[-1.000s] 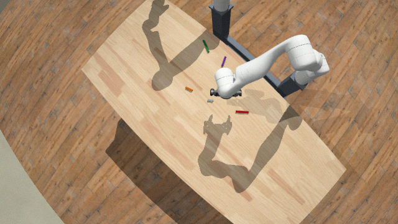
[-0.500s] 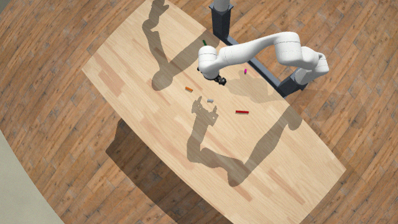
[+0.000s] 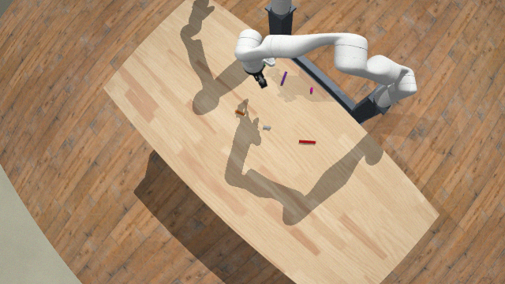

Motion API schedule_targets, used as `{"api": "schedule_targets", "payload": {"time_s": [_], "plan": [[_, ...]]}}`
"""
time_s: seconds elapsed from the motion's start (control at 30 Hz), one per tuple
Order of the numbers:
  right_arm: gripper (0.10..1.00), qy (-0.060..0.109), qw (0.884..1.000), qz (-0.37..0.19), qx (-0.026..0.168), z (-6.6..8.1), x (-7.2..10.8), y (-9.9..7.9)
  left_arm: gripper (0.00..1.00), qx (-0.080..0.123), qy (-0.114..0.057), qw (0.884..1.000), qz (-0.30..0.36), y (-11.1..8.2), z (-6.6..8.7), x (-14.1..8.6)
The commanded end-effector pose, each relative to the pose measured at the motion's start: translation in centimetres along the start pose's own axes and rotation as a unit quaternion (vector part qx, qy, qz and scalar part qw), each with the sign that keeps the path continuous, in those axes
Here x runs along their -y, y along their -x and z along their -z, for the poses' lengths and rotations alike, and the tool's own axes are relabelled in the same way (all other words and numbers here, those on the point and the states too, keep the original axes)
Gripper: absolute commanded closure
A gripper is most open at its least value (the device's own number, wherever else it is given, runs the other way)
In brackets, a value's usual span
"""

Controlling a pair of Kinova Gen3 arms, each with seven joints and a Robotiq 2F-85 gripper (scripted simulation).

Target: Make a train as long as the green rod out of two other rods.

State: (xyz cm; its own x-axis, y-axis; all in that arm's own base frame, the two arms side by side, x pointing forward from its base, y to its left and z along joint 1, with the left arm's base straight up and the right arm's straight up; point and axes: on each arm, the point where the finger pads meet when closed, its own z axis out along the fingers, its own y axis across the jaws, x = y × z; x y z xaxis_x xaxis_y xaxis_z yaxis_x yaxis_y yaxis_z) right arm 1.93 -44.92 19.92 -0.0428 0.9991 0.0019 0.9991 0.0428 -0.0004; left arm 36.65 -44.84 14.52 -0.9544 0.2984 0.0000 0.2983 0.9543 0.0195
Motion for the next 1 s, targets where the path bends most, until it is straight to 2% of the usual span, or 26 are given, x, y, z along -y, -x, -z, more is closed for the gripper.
{"api": "schedule_targets", "payload": {"time_s": [0.0, 0.17, 0.33, 0.57, 0.97], "plan": [[0.099, 0.0, 1.0, 0.0, 0.001, 0.1, 0.0, 0.0, 0.001, -0.001, -0.002, 0.996, -0.084, -0.4, 0.6, 3.6], [0.099, 0.0, 1.0, 0.0, 0.001, 0.1, 0.0, 0.0, 0.001, 0.001, -0.006, 0.986, -0.167, -1.2, 1.3, 7.2], [0.099, 0.0, 1.0, 0.0, 0.001, 0.1, 0.0, 0.0, 0.001, 0.003, -0.009, 0.977, -0.214, -1.7, 1.6, 9.2], [0.099, 0.0, 1.0, 0.0, 0.001, 0.1, 0.0, 0.0, 0.001, 0.003, -0.01, 0.973, -0.231, -2.0, 1.8, 9.9], [0.099, 0.0, 1.0, 0.0, 0.001, 0.1, 0.0, 0.0, 0.001, 0.003, -0.01, 0.972, -0.233, -2.0, 1.8, 10.0]]}}
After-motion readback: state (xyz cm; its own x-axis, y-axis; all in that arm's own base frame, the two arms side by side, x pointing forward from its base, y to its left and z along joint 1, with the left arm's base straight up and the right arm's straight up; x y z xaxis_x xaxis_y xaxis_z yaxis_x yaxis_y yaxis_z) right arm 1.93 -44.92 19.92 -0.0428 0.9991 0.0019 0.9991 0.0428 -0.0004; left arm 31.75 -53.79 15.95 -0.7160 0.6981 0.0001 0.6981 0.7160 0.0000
